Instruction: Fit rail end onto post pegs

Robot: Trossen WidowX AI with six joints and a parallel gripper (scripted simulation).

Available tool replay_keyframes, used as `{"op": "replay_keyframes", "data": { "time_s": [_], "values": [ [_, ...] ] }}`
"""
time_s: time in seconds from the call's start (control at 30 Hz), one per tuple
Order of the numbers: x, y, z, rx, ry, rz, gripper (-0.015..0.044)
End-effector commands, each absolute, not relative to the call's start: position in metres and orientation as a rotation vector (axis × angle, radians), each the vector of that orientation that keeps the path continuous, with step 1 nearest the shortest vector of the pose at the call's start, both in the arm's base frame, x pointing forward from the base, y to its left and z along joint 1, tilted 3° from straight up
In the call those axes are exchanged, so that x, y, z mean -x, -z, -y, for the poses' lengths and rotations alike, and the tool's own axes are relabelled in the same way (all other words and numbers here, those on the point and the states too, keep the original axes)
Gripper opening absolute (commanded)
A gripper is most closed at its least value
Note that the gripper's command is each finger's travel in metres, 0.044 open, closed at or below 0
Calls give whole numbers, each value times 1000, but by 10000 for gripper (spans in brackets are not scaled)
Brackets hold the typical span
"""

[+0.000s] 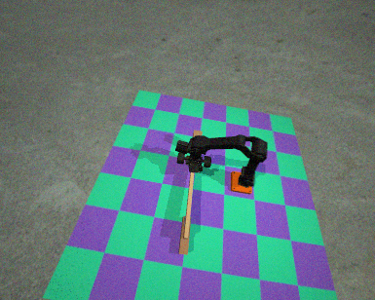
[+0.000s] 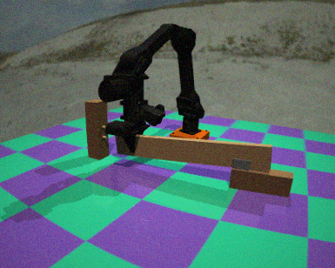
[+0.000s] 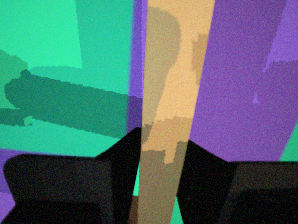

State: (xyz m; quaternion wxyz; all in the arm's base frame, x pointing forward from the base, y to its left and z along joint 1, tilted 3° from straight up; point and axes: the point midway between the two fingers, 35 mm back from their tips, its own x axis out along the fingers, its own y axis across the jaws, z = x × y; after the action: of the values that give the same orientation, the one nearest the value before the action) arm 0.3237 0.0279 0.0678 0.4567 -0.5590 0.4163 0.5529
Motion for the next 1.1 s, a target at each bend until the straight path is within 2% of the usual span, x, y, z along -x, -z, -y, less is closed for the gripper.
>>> {"op": "replay_keyframes", "data": {
  "time_s": [0.0,1.07],
  "values": [
    [-327,-75,-29,1380,-1354,-1007,0],
    [-326,-91,-28,1380,-1354,-1007,0]
  ]
}}
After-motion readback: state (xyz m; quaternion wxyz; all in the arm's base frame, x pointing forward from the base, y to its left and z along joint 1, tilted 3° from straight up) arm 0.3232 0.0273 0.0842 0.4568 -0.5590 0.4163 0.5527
